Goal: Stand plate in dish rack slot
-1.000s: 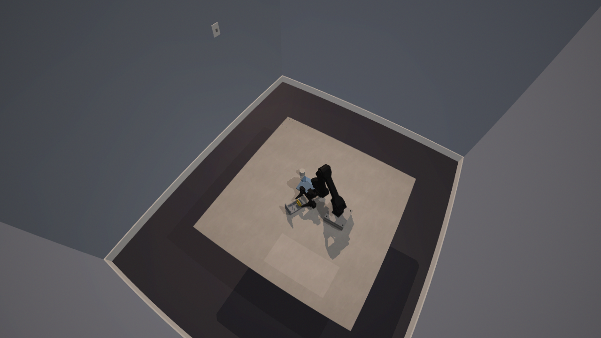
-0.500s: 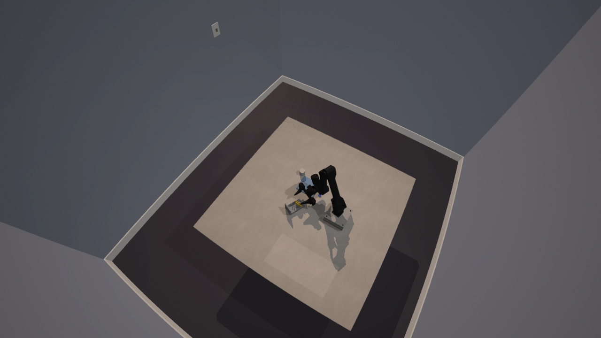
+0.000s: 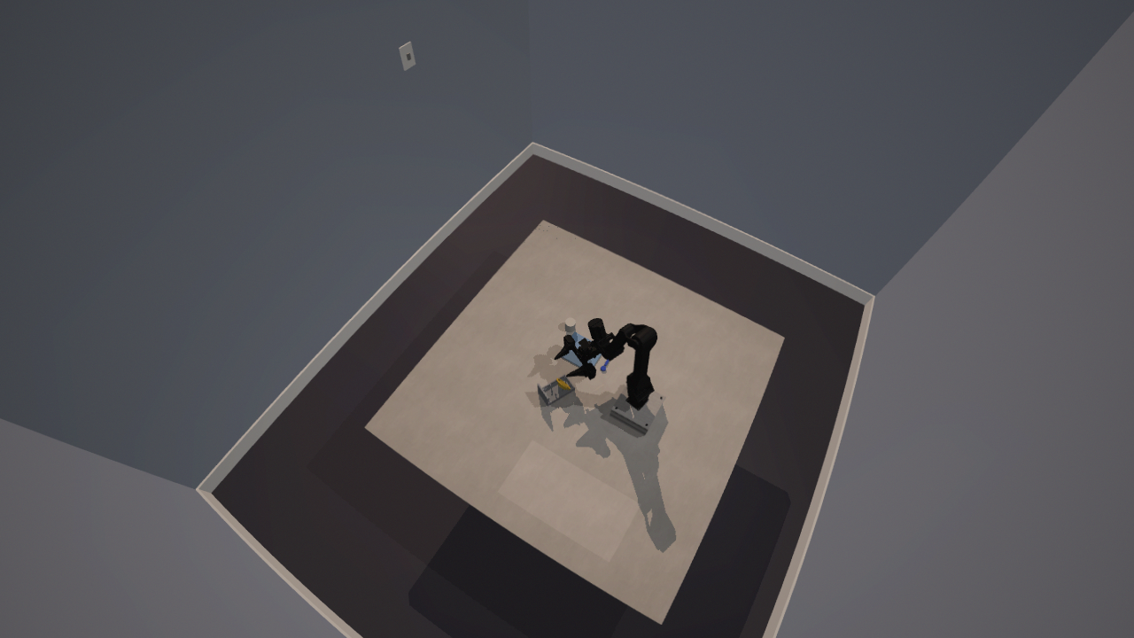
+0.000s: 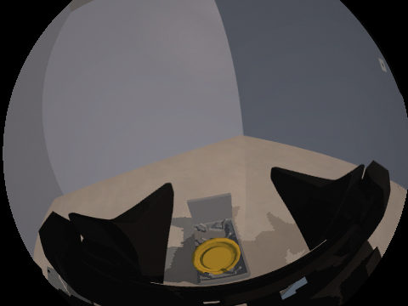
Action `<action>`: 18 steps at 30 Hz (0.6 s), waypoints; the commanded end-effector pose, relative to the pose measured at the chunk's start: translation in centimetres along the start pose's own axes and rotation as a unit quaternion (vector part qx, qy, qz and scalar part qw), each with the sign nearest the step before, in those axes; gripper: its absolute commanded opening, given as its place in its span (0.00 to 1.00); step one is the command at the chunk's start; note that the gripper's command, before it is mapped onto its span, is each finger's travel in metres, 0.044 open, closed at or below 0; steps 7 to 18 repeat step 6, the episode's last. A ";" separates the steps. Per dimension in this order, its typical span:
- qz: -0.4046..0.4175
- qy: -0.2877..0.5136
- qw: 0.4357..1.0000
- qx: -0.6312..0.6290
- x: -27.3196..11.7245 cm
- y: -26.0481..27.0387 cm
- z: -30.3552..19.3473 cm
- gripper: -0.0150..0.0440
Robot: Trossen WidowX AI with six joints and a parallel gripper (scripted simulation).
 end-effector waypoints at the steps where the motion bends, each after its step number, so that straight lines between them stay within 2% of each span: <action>1: -0.036 0.017 0.999 0.036 0.3 -1.6 0.9 0.93; 6: -0.090 0.047 0.990 0.095 0.6 -3.6 1.6 0.93; 18: -0.090 0.047 0.990 0.095 0.6 -3.6 1.6 0.93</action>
Point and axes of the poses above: the point midway between the two fingers, 35 mm back from their tips, its own x axis out along the fingers, its own y axis across the jaws, z = x × y, the point moved 3 cm from there along -x, back along the fingers, and after that the axes turned 14 degrees about x, right-handed, at the moved point
